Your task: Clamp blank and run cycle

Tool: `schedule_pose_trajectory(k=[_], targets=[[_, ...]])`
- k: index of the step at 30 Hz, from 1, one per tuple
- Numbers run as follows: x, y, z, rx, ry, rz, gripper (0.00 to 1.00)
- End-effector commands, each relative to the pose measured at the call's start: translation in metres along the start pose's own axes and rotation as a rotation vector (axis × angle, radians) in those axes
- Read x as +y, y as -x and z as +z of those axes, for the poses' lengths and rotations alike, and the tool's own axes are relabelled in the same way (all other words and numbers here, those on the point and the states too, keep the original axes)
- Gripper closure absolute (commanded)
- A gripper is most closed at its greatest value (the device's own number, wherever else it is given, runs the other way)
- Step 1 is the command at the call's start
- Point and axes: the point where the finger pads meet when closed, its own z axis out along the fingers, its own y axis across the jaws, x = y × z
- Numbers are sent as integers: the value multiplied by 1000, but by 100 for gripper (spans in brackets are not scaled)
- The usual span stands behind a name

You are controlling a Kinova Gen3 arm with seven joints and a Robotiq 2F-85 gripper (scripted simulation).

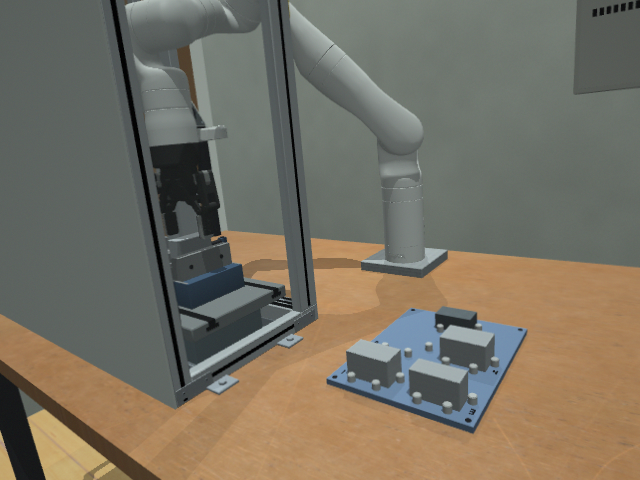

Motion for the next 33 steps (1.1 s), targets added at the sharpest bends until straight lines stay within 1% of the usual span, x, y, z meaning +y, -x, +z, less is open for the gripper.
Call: schedule_pose_trajectory(k=[1,29,33], targets=[[0,0,-1,-2,-1,0,0],[0,0,-1,-2,-1,0,0],[0,0,-33,-1,-1,0,0]])
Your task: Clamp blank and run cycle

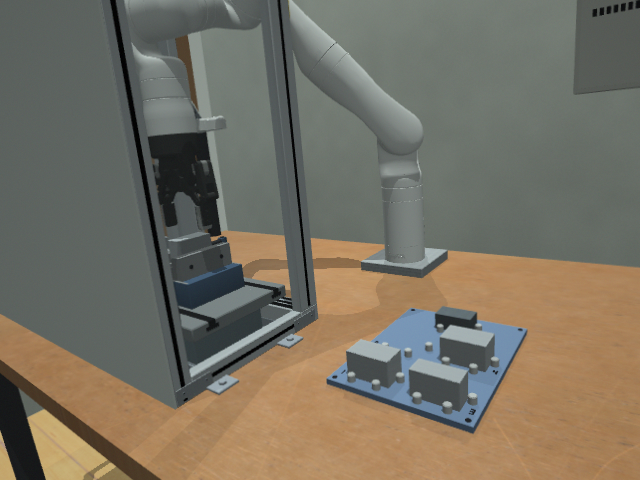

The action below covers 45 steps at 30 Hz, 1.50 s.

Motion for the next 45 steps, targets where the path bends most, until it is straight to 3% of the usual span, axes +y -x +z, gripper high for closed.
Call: schedule_pose_trajectory(k=[1,13,18,30,35,45], targets=[[0,0,-26,-1,-1,0,0],[0,0,-26,-1,-1,0,0],[0,0,-66,-1,-1,0,0],[0,0,-66,-1,-1,0,0],[0,0,-84,-1,-1,0,0],[0,0,-84,-1,-1,0,0]])
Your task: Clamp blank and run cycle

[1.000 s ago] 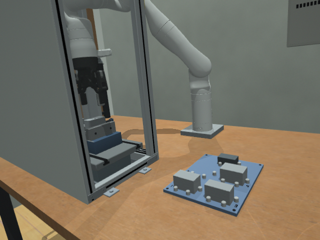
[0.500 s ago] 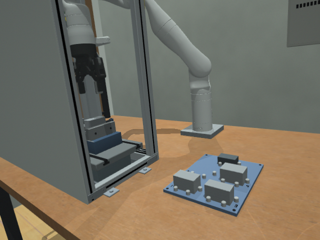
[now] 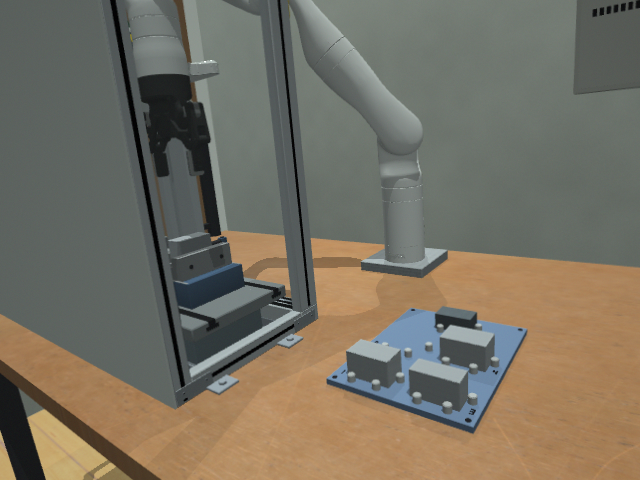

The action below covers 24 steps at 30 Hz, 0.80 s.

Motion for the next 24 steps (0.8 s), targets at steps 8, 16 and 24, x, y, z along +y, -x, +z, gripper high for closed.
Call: schedule_pose_trajectory(k=[8,16,24], targets=[[-4,-50,-1,-2,-1,0,0],[-4,-50,-1,-2,-1,0,0],[-9,-99,-1,-1,-1,0,0]])
